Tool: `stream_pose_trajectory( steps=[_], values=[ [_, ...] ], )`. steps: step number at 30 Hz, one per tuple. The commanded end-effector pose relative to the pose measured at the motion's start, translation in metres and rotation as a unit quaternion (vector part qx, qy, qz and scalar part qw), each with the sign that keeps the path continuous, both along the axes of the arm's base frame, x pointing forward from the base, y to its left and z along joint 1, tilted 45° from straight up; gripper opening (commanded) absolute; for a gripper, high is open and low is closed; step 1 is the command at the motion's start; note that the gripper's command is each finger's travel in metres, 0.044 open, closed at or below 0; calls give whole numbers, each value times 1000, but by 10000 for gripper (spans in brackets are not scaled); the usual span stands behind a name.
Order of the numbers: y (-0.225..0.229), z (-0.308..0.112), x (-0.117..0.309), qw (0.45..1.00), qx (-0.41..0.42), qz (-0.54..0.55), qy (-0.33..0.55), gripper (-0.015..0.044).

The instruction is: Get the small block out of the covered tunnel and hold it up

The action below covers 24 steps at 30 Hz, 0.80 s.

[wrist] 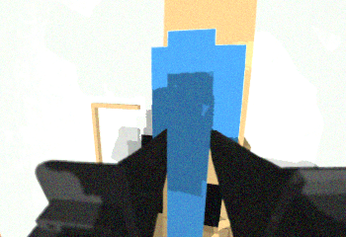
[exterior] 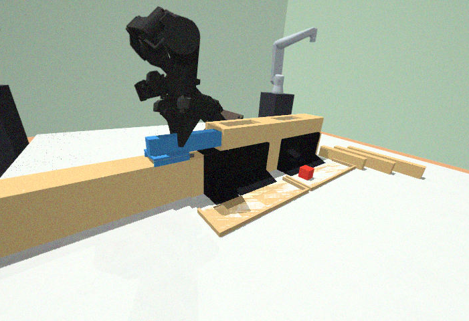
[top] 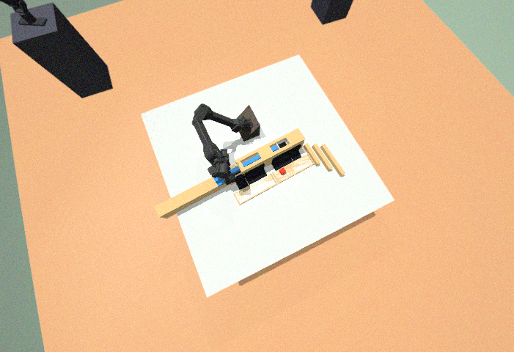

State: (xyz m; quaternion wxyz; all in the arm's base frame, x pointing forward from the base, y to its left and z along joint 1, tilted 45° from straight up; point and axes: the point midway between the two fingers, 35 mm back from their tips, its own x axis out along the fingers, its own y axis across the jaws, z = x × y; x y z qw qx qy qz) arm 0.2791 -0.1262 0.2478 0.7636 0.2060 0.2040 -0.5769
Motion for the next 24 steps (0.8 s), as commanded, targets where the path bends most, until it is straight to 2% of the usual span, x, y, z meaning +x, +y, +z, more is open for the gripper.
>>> stream_pose_trajectory(
  steps=[1, 5, 21, 22, 24],
  values=[
    [0, 0, 0, 1000, 1, -1, -1, 96],
    [3, -5, 0, 1000, 2, -1, 0, 0],
    [35, -45, -6, 1000, 4, -1, 3, 0],
    [8, -9, -4, 998, -29, -38, -38, 26],
    [8, -9, -4, 998, -29, -38, -38, 79]
  ],
)
